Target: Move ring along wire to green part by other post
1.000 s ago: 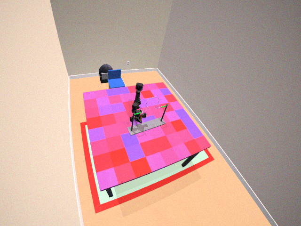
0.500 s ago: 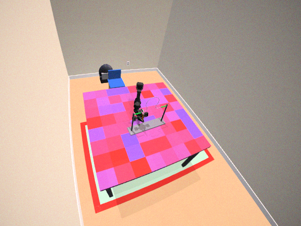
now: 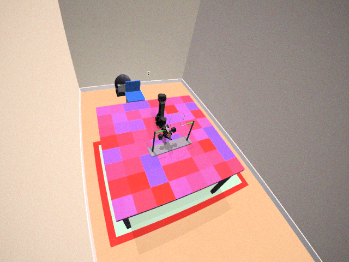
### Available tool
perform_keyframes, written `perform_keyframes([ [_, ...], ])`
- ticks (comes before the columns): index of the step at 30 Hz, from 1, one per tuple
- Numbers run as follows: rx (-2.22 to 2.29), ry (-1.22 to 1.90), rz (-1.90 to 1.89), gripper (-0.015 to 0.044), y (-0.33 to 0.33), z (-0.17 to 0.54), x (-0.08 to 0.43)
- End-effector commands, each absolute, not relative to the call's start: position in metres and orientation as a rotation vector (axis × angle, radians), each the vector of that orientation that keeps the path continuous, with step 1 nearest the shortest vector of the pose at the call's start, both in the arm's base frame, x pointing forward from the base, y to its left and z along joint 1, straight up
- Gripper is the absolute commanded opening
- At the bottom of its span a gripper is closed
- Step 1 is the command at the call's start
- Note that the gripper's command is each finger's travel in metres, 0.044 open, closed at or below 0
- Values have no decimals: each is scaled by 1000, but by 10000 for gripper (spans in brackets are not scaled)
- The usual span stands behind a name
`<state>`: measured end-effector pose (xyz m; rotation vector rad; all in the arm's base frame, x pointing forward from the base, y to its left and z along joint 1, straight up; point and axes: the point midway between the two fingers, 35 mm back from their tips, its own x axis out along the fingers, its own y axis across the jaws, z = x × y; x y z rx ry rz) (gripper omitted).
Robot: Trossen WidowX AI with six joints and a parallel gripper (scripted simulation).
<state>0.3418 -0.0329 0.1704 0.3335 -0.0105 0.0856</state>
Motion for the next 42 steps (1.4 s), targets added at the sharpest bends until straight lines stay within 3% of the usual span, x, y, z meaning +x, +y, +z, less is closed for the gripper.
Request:
perform_keyframes([
  [1, 426, -3, 84, -150, -18, 174, 339],
  [42, 1133, 428, 340, -150, 51, 266, 276],
])
